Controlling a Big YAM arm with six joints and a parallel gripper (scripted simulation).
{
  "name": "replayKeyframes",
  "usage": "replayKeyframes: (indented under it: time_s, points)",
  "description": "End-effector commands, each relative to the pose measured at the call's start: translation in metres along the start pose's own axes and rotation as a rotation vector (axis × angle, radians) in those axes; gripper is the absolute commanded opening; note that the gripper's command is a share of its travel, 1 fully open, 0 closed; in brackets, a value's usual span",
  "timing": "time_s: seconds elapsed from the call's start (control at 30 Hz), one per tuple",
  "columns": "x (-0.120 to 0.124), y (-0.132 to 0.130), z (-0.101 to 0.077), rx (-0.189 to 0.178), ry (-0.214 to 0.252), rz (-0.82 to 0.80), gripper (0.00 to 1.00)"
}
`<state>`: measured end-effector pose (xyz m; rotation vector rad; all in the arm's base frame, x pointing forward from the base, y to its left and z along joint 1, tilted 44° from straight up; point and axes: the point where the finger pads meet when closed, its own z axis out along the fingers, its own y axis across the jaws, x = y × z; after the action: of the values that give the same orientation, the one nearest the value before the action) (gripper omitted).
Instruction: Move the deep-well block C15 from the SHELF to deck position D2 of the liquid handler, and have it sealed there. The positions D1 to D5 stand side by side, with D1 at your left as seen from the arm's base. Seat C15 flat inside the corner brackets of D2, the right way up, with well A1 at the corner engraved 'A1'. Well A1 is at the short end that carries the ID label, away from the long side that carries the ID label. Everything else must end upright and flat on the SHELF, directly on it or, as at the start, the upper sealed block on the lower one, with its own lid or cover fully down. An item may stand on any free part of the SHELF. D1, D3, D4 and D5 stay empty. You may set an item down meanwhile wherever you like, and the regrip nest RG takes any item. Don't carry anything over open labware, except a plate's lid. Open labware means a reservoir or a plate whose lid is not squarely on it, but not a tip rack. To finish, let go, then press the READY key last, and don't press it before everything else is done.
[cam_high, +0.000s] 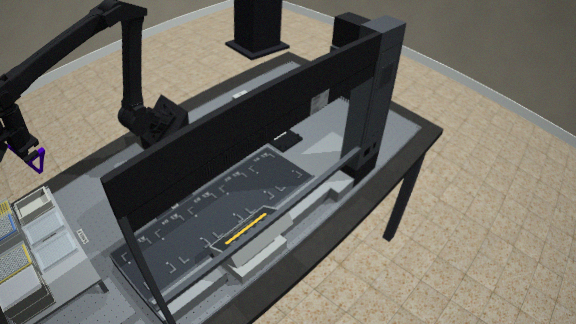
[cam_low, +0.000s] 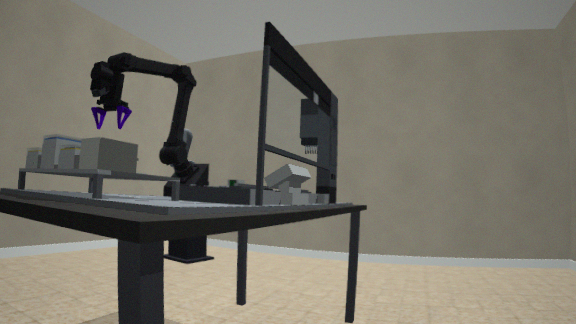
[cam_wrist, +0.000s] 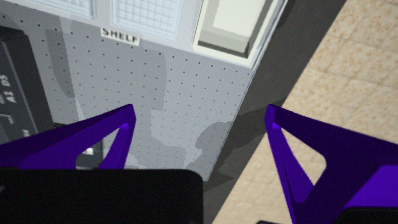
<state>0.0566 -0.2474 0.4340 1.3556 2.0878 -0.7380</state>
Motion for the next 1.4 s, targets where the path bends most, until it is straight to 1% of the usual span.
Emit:
replayKeyframes:
  time_s: [0.0,0.07,0.13,0.2,0.63,0.7,0.73,0.83,0.93,1.2,1.3,1.37]
  points:
    - [0.007,0.012,-0.007,-0.011,-0.036,-0.088,1.0]
    - [0.016,0.019,-0.006,-0.013,-0.028,-0.127,1.0]
    - [0.016,0.019,-0.006,-0.013,-0.028,-0.127,1.0]
    - [0.027,0.026,-0.006,-0.016,-0.015,-0.168,1.0]
    - [0.074,0.068,-0.003,-0.022,-0.011,-0.403,1.0]
    - [0.074,0.068,-0.003,-0.022,-0.011,-0.403,1.0]
    - [0.076,0.075,0.004,-0.02,0.014,-0.435,1.0]
    - [0.087,0.083,0.001,-0.021,0.002,-0.49,1.0]
    - [0.098,0.095,0.003,-0.018,0.011,-0.557,1.0]
    - [0.127,0.123,0.002,-0.015,0.007,-0.72,1.0]
    - [0.131,0.126,0.002,-0.015,0.007,-0.74,1.0]
    - [0.135,0.138,0.002,-0.03,-0.012,-0.759,1.0]
